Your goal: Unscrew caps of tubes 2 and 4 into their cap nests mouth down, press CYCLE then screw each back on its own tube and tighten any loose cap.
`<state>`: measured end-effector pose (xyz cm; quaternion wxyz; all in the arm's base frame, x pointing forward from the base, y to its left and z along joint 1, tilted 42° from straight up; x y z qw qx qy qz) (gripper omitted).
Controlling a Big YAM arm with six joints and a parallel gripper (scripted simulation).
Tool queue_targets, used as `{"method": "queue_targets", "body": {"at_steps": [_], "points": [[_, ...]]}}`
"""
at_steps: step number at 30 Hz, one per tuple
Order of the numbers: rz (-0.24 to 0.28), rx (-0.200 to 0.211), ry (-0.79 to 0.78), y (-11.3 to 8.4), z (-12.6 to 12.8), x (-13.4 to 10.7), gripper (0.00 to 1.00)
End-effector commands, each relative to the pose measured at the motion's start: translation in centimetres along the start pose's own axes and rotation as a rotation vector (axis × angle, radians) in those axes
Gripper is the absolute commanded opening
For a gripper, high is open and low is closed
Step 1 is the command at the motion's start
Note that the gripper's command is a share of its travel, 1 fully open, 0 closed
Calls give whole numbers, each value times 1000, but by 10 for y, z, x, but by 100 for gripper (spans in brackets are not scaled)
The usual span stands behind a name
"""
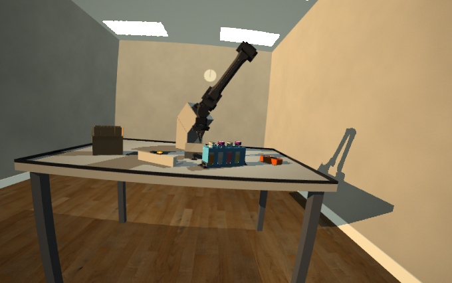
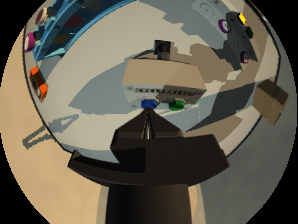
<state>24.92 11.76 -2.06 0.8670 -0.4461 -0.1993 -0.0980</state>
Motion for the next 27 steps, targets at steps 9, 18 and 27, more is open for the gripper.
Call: {"method": "queue_targets", "body": {"at_steps": [9, 18, 27], "points": [[29, -5, -6, -16, -1, -7, 0], [14, -10, 191, -16, -16, 11, 100], [8, -11, 554, -12, -60, 63, 100]]}}
Point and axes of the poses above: the point where the finger pads meet when closed, its own y axis out along the fingers, its own z axis across the jaws, x = y × z, the point moved 2 cm from there along -y, back along the fingers, and after that the axes turned 5 degrees about y, right-handed, at the moved point
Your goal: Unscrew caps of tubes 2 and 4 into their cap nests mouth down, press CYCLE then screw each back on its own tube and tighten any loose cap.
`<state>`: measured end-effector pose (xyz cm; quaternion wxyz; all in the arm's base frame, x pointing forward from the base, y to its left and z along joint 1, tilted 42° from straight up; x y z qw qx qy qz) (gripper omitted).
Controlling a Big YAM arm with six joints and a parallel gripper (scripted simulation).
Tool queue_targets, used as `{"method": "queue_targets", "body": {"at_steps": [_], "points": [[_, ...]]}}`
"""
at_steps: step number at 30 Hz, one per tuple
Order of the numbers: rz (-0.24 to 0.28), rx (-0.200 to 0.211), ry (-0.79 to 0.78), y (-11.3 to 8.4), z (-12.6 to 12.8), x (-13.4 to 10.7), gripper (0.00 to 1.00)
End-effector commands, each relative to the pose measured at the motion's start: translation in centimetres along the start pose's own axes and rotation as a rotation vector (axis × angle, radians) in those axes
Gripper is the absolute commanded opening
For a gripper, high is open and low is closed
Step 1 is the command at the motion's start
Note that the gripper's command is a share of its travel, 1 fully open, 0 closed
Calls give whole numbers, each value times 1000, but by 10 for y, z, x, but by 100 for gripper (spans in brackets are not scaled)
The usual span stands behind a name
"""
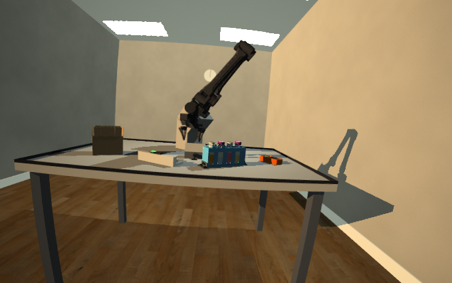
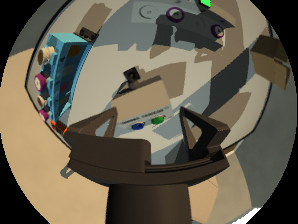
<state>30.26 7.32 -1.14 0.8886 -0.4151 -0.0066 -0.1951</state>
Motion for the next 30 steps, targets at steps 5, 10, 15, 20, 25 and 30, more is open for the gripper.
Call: {"method": "queue_targets", "body": {"at_steps": [5, 10, 15, 20, 25, 30], "points": [[9, -9, 93, 4, -16, 42, 100], [6, -8, 93, 7, -27, 83, 100], [3, -8, 92, 9, -39, 125, 100], [2, -7, 92, 11, -46, 149, 100], [-1, -8, 91, 13, -58, 191, 100], [-3, -7, 90, 15, -70, 232, 100]]}}
Point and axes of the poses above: the point where the finger pads meet when closed, its own y axis out along the fingers, its own z axis across the jaws, x = y × z, the point moved 2 cm from there along -y, back along the fingers, and after that the axes turned 5 degrees about y, right-handed, at the moved point
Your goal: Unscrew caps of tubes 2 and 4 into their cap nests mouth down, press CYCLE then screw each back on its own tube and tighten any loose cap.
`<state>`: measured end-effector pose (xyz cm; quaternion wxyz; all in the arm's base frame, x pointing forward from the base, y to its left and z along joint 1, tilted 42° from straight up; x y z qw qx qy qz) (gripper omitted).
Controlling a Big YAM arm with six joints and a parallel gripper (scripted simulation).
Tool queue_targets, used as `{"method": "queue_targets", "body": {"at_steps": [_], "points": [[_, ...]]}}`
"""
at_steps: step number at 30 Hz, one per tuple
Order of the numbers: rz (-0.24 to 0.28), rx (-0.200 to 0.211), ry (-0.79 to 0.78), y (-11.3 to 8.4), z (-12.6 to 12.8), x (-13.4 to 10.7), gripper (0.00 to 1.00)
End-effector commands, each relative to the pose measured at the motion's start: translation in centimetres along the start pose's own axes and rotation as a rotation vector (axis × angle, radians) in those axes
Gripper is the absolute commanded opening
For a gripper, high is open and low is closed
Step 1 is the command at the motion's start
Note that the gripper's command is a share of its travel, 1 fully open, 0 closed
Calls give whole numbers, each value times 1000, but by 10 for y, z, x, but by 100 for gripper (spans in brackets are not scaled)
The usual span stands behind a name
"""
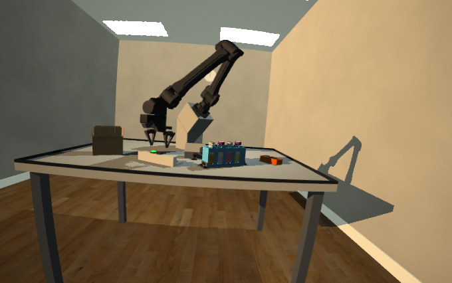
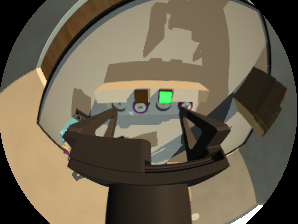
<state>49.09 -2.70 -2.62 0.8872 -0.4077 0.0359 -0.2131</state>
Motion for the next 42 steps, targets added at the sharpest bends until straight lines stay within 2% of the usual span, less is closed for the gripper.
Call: {"method": "queue_targets", "body": {"at_steps": [1, 3, 4, 5, 7, 8, 42], "points": [[-7, -2, -3, -4, -14, 36, 100], [-7, -3, -3, -4, -14, 37, 100], [-7, -1, -17, -2, -3, 32, 100], [20, 1, -29, 6, 1, 26, 100], [20, 1, -29, 6, 1, 26, 100], [-7, -1, -17, -2, -3, 32, 100], [-7, -1, -17, -2, -3, 32, 100]]}}
Point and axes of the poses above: the point where the finger pads meet when closed, its own y axis out along the fingers, its own z axis across the jaws, x = y × z, the point moved 2 cm from there along -y, back along the fingers, and after that the axes turned 5 degrees about y, right-handed, at the moved point
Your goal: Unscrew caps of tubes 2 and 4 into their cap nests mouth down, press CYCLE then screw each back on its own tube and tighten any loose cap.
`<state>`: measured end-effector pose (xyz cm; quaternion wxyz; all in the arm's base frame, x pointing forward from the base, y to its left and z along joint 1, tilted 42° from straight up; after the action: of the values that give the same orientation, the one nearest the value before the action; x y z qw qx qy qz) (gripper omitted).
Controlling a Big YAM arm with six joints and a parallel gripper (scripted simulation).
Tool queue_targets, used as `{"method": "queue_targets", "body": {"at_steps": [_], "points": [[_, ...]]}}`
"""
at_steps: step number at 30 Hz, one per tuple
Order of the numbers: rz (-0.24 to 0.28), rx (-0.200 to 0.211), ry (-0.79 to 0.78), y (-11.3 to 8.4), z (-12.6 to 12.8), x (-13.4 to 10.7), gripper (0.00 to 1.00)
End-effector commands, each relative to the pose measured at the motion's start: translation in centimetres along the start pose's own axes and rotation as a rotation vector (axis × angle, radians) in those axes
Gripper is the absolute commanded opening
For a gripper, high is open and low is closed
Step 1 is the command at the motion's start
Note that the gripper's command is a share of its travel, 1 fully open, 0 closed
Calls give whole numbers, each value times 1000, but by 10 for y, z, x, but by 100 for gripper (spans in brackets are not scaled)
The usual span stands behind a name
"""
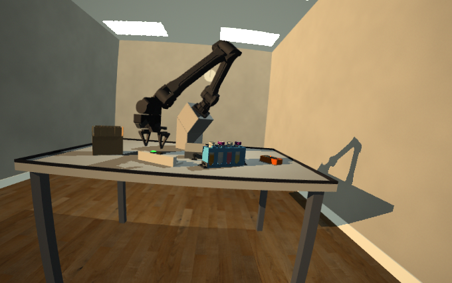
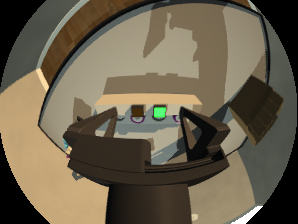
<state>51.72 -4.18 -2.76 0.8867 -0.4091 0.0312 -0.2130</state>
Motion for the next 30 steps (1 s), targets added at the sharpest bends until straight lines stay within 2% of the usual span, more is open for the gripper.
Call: {"method": "queue_targets", "body": {"at_steps": [1, 27, 28, 30], "points": [[-3, 0, -8, -4, 2, 3, 100], [-3, 0, -8, -4, 2, 3, 100], [-9, -1, 1, -20, -1, -5, 47], [-8, 0, 0, -32, 3, -16, 47]]}}
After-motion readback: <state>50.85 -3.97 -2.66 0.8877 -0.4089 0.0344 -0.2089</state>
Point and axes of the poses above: the point where the finger pads meet when closed, its own y axis out along the fingers, its own z axis across the jaws, x = y × z, the point moved 2 cm from there along -y, back along the fingers, and after that the axes turned 5 degrees about y, right-handed, at the moved point
